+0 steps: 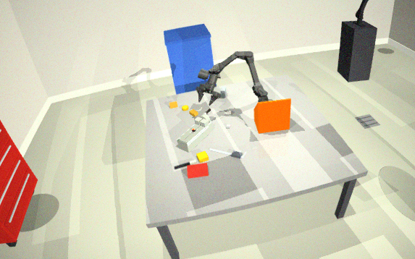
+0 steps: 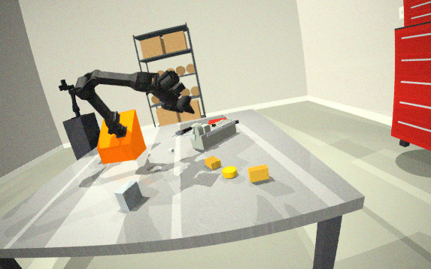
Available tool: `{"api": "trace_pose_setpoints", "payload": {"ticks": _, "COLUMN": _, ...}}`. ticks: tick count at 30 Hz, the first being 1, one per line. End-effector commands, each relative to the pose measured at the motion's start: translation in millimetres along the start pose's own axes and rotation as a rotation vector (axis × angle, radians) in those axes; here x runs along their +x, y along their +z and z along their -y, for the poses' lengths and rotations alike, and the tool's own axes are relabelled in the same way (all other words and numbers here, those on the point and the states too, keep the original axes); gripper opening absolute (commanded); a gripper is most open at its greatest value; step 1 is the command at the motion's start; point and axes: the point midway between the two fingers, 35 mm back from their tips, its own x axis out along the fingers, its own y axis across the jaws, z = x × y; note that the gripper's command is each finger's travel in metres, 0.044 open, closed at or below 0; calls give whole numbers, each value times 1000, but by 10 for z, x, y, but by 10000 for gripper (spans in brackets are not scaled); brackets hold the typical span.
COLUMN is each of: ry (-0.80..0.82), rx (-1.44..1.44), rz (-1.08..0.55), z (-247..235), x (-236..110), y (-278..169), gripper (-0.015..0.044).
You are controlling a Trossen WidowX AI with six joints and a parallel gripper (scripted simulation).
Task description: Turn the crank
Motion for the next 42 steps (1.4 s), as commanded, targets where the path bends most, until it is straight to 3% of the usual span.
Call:
{"api": "trace_pose_setpoints", "payload": {"ticks": 1, "ry": 25, "rx": -60, "rz": 36, "z": -9, "x": -100, "y": -54, "gripper": 440}}
{"api": "trace_pose_setpoints", "payload": {"ticks": 7, "ry": 25, "rx": -60, "rz": 36, "z": -8, "x": -92, "y": -61, "gripper": 440}}
{"api": "trace_pose_setpoints", "payload": {"ticks": 15, "ry": 24, "rx": -61, "rz": 35, "z": 2, "x": 208, "y": -344, "gripper": 440}}
{"api": "trace_pose_setpoints", "payload": {"ticks": 42, "ry": 24, "rx": -62, "rz": 33, "z": 20, "x": 478, "y": -584, "gripper": 440}}
